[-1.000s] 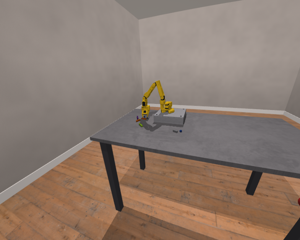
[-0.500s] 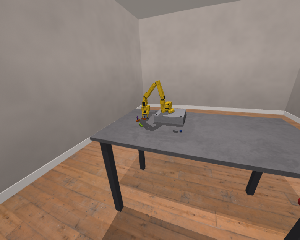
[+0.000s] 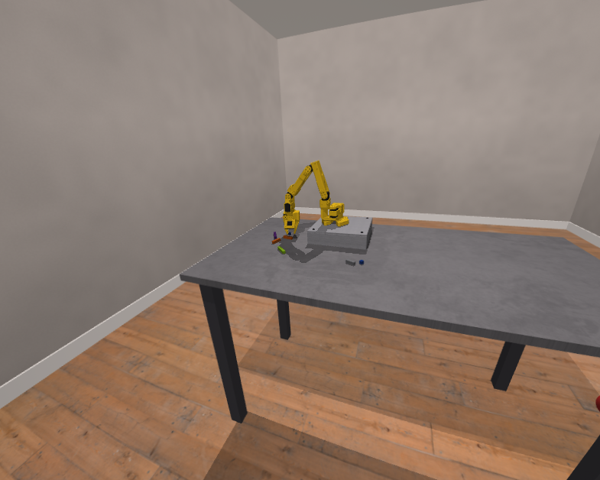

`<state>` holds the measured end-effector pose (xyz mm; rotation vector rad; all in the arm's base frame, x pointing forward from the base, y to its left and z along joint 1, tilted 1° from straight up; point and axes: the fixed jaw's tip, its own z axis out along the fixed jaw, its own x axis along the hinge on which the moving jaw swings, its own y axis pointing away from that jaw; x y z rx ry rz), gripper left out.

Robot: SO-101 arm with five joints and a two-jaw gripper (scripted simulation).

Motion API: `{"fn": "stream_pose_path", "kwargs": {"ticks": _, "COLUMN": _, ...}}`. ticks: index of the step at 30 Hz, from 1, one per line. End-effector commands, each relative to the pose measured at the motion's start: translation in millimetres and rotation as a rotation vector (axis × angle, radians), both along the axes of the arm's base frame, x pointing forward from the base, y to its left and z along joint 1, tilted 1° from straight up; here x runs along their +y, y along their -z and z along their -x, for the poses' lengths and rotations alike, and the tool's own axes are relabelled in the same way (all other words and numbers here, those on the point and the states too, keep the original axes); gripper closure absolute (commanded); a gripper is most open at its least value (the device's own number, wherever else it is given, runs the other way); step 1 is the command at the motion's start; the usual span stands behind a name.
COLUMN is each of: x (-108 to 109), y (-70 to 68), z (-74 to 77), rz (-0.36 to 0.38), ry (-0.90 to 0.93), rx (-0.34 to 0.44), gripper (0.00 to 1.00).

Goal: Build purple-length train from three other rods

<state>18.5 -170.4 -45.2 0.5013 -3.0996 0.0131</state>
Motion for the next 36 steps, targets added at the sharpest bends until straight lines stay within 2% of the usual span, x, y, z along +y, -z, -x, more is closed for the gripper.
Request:
{"fn": "stream_pose_path", "kwargs": {"ticks": 1, "x": 3.8, "y": 2.6, "z": 1.6, "rz": -0.016, "ry": -0.002, "rx": 0.000, "gripper": 0.88}}
{"fn": "stream_pose_path", "kwargs": {"ticks": 20, "x": 3.8, "y": 2.6, "z": 1.6, "rz": -0.016, "ry": -0.002, "rx": 0.000, "gripper": 0.99}}
{"fn": "stream_pose_path", "kwargs": {"ticks": 36, "x": 3.8, "y": 2.6, "z": 1.6, "rz": -0.016, "ry": -0.002, "rx": 0.000, "gripper": 1.00}}
